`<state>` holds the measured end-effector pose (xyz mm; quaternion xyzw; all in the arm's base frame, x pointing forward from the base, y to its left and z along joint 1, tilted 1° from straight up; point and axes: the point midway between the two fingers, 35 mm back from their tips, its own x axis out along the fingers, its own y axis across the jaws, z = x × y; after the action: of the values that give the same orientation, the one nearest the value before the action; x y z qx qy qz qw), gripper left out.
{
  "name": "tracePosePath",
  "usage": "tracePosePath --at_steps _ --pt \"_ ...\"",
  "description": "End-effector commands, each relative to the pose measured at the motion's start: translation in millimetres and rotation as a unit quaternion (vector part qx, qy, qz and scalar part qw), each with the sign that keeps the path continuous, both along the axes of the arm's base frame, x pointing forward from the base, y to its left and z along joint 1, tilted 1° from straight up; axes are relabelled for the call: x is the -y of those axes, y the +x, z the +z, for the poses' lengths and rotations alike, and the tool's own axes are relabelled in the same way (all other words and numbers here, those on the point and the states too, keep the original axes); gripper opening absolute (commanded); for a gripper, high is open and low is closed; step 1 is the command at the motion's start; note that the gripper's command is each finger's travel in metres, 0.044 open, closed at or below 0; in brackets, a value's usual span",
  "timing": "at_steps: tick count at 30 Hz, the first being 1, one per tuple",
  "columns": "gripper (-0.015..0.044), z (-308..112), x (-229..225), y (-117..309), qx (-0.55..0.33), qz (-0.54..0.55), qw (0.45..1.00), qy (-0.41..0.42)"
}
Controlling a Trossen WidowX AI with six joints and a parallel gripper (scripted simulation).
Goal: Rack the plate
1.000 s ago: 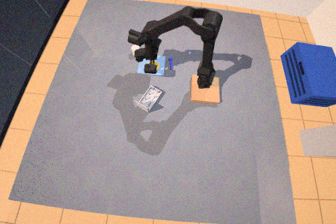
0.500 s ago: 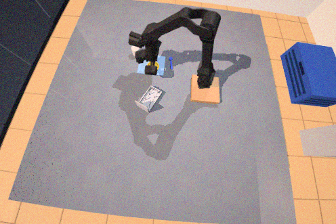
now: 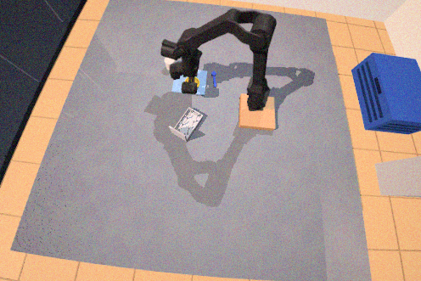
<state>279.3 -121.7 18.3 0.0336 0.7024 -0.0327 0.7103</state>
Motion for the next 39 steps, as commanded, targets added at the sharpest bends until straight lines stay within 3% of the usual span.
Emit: tracePosePath --at_steps 1,6,39 --pt "0.0125 15 3 6 0.004 -0.002 1.000 -0.002" --pt "0.0000 37 5 10 0.004 -0.002 1.000 -0.002" --pt "0.0000 163 8 16 0.005 -0.003 1.000 -0.003"
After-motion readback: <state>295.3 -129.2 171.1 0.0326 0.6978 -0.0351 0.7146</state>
